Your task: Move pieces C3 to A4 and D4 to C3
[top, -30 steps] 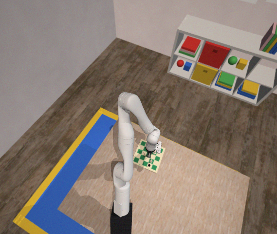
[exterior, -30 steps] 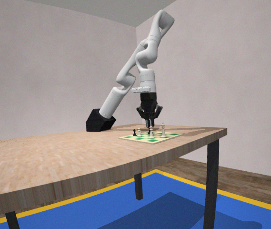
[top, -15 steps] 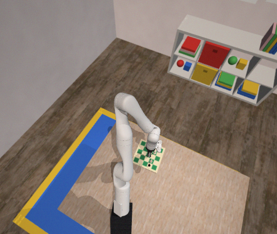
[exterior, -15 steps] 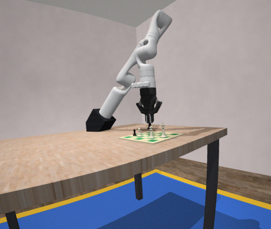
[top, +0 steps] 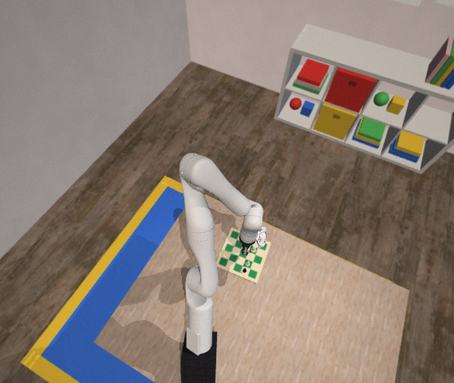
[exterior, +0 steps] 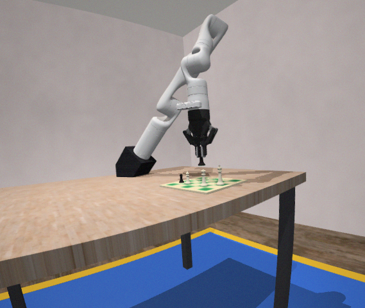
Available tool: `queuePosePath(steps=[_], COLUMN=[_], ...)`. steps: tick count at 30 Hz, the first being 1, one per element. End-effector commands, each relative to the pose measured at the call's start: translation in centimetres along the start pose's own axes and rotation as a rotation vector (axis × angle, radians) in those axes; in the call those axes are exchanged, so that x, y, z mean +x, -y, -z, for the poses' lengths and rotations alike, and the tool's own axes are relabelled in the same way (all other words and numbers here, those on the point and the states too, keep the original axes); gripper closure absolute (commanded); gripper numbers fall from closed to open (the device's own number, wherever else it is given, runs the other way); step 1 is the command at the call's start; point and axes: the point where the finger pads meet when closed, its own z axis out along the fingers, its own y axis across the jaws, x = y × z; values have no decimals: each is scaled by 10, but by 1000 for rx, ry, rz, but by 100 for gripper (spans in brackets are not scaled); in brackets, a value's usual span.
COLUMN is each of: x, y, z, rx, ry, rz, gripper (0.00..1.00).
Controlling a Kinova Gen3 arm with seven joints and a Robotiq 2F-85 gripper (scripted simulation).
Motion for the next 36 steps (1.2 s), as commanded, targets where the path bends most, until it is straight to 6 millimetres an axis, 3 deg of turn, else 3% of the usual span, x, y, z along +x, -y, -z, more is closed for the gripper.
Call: queuePosePath(steps=[1, 18, 36], x=[2, 2, 2], y=[4, 4, 4], z=[10, 36, 40], rx=[15, 15, 15], ry=[-10, -10, -10], rz=[3, 3, 3], gripper=[100, 100, 100])
